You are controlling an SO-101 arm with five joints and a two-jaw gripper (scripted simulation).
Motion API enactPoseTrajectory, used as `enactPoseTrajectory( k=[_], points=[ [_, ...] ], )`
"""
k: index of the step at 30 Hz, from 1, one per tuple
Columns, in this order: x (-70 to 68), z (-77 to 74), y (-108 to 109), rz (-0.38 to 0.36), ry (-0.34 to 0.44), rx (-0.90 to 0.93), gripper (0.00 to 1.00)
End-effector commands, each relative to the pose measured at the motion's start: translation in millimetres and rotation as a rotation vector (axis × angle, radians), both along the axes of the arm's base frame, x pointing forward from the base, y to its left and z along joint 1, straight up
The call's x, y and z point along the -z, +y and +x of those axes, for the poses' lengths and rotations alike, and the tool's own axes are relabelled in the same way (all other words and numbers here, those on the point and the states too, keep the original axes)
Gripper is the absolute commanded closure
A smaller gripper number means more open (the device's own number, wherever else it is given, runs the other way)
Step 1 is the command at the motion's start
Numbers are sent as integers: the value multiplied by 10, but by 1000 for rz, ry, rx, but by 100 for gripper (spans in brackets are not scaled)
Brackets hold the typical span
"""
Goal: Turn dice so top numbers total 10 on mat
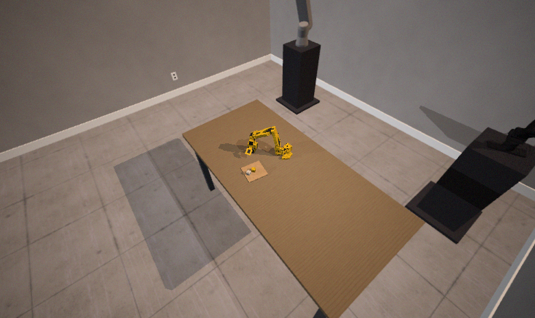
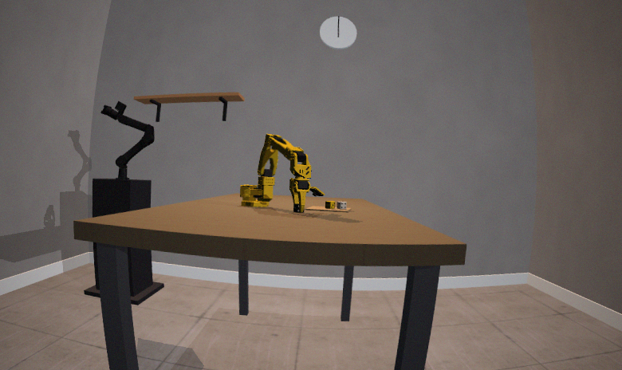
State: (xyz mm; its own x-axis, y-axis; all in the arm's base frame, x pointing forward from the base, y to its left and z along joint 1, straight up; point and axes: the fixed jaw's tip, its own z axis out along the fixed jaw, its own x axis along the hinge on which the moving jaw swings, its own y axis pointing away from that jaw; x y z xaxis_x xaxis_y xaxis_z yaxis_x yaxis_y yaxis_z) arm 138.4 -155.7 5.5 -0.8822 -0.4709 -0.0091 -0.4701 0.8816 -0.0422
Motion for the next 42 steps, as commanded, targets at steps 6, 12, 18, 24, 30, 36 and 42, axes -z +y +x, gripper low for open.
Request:
enactPoseTrajectory(
  k=[6,12,18,24,30,36,42],
  points=[
    [-31,44,-49,75,65,-39,88],
    [-31,44,-49,75,65,-39,96],
    [-31,44,-49,75,65,-39,100],
    [-41,45,-50,75,65,-39,100],
    [-139,54,-60,75,65,-39,100],
    [-291,59,-67,75,65,-39,100],
    [-444,55,-61,75,65,-39,100]
  ],
)
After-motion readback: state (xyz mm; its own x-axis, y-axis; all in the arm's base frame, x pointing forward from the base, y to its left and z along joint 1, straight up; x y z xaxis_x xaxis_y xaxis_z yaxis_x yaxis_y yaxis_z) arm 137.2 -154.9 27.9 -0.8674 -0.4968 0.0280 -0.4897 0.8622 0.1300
